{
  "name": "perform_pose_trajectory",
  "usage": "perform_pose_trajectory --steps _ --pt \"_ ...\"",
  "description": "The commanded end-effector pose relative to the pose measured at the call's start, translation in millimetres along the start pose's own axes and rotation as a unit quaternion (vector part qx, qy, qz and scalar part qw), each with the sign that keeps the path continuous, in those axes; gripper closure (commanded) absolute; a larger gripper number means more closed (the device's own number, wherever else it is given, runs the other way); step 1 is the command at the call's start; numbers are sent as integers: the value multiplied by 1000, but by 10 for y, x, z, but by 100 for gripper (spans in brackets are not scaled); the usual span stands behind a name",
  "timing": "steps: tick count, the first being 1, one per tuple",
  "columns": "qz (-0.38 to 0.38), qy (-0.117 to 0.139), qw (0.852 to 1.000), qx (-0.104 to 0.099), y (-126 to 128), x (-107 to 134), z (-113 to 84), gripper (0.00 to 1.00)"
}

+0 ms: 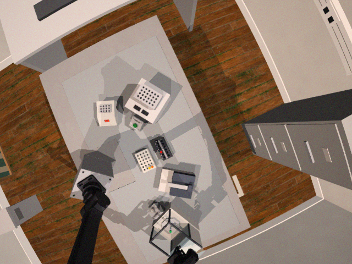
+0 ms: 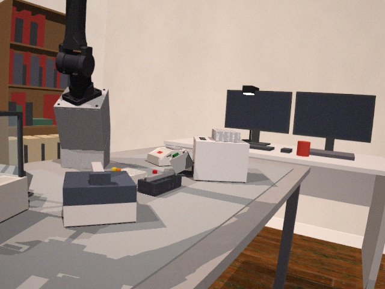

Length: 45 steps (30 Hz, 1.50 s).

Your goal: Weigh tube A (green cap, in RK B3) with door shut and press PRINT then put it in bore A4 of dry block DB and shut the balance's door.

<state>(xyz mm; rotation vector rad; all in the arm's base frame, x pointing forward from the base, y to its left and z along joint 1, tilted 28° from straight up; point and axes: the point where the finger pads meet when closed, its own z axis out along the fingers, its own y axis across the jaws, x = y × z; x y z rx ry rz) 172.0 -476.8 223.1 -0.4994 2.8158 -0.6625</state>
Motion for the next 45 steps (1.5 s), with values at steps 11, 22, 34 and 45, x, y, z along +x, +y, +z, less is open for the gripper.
perform_pose_trajectory --steps 11,22,34,45 --pt "-1 1 1000 15 -125 -19 -92 94" --pt "-1 1 1000 15 -125 -19 -92 94" --pt "-1 -1 1000 18 -21 -80 -105 94" --pt "0 -1 1000 13 92 -74 -101 94"
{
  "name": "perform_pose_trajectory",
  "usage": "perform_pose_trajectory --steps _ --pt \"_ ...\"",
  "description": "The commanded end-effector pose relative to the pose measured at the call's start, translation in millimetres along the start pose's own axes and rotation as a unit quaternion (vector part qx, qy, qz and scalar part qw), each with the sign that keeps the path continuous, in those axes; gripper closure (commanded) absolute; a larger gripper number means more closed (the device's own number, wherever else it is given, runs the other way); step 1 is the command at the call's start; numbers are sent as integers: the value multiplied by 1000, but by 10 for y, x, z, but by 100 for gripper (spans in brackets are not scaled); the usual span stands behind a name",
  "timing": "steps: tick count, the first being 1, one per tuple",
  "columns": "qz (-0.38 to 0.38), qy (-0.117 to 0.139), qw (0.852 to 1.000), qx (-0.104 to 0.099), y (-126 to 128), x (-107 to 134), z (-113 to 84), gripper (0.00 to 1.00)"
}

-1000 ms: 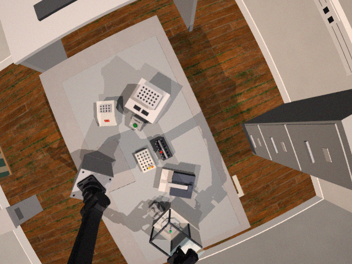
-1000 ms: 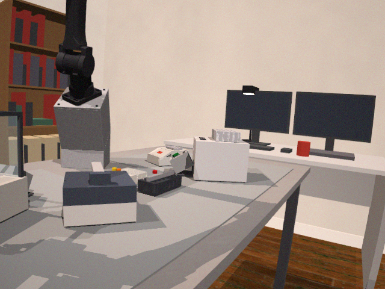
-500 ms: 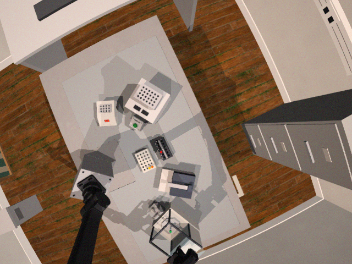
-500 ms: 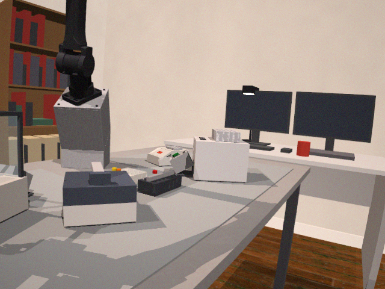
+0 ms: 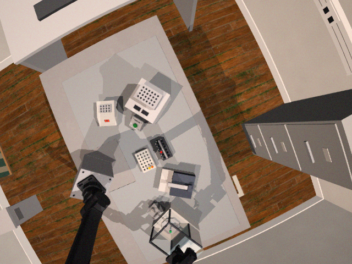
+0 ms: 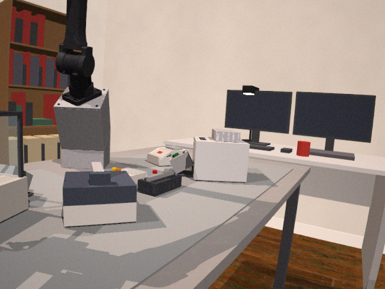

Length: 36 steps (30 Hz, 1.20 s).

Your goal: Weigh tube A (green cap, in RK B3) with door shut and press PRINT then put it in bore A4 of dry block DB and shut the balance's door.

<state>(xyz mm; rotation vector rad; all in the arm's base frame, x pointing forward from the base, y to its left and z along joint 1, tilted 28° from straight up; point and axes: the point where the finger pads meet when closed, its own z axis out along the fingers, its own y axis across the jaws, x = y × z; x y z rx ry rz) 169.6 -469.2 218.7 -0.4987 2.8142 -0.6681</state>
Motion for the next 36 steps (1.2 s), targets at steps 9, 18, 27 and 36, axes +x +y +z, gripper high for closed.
perform_pose_trajectory --steps 9,18,27,36 --pt "0 -1 1000 11 89 -68 -100 94" --pt "0 -1 1000 11 161 -63 -98 94" --pt "0 -1 1000 11 251 -57 -95 94" --pt "0 -1 1000 11 321 -53 -93 94"
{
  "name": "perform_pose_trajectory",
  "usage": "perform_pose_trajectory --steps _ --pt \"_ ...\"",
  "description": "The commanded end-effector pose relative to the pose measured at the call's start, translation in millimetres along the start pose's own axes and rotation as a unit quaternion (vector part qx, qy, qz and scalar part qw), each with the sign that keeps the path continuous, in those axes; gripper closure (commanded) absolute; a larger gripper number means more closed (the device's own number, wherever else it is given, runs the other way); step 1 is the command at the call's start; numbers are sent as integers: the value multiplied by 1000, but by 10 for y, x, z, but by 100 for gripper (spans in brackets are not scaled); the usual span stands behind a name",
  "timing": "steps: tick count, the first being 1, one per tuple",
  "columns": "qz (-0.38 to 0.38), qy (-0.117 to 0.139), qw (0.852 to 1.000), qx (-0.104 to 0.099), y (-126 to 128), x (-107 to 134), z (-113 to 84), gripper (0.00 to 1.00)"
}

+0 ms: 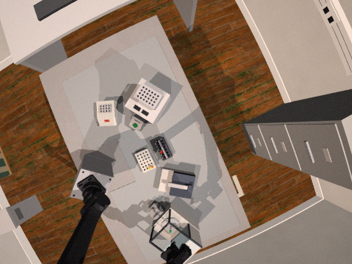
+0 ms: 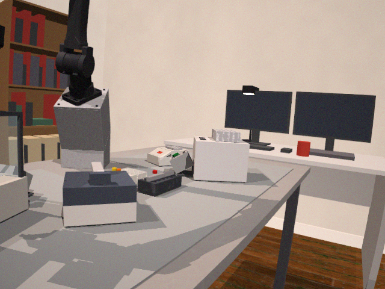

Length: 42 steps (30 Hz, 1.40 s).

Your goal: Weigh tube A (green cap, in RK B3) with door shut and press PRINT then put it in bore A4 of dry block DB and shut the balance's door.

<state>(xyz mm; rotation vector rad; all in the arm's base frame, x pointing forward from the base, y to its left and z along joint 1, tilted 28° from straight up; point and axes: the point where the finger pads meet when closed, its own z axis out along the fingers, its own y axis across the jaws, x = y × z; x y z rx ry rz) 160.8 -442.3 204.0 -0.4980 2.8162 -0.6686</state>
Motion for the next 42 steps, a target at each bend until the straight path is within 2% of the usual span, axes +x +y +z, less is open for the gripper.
perform_pose_trajectory --steps 1,42 --pt "0 -2 1000 11 13 -51 -91 94" --pt "0 -2 1000 10 386 -27 -81 94"
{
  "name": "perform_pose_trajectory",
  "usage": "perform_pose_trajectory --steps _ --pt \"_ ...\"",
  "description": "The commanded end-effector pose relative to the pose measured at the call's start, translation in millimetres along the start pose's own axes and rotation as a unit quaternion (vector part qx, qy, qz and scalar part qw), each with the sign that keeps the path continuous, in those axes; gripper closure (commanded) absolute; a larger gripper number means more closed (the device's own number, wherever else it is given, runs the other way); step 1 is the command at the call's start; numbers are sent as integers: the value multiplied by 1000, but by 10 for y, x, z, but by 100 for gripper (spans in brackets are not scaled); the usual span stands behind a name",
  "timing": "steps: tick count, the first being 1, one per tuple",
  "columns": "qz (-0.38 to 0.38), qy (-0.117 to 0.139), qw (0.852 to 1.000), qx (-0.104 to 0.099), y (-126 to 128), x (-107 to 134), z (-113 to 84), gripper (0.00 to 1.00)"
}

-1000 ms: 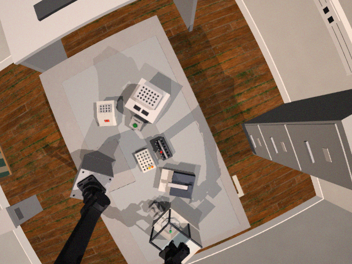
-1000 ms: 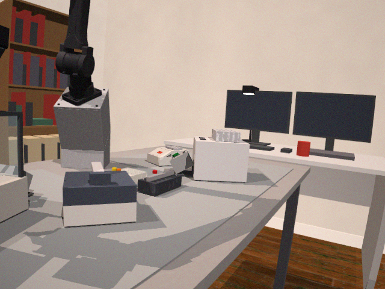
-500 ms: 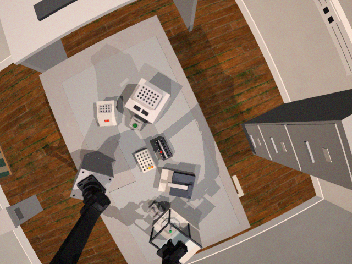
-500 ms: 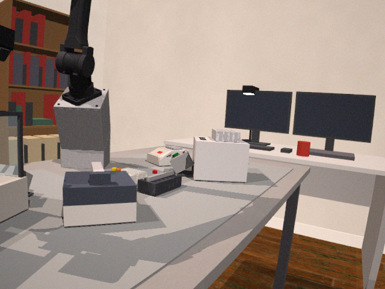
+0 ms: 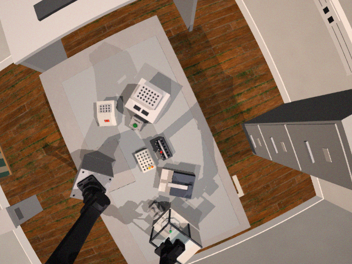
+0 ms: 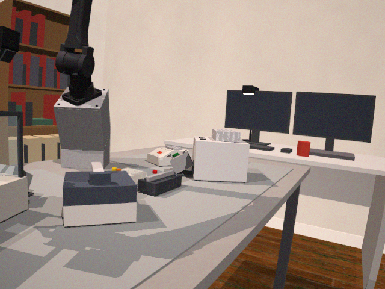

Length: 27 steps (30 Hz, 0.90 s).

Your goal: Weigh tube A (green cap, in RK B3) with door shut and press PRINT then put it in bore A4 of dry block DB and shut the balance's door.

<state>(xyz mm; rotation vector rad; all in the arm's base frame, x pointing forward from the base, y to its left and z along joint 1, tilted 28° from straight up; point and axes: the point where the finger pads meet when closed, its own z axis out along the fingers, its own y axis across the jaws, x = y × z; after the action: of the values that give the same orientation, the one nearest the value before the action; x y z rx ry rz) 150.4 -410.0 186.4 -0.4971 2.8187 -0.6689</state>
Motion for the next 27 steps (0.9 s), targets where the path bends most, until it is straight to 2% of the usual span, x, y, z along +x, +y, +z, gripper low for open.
perform_pose_trajectory --steps 1,27 --pt "0 -3 1000 10 3 -25 -79 94" --pt "-1 -3 1000 10 237 -17 -72 94"
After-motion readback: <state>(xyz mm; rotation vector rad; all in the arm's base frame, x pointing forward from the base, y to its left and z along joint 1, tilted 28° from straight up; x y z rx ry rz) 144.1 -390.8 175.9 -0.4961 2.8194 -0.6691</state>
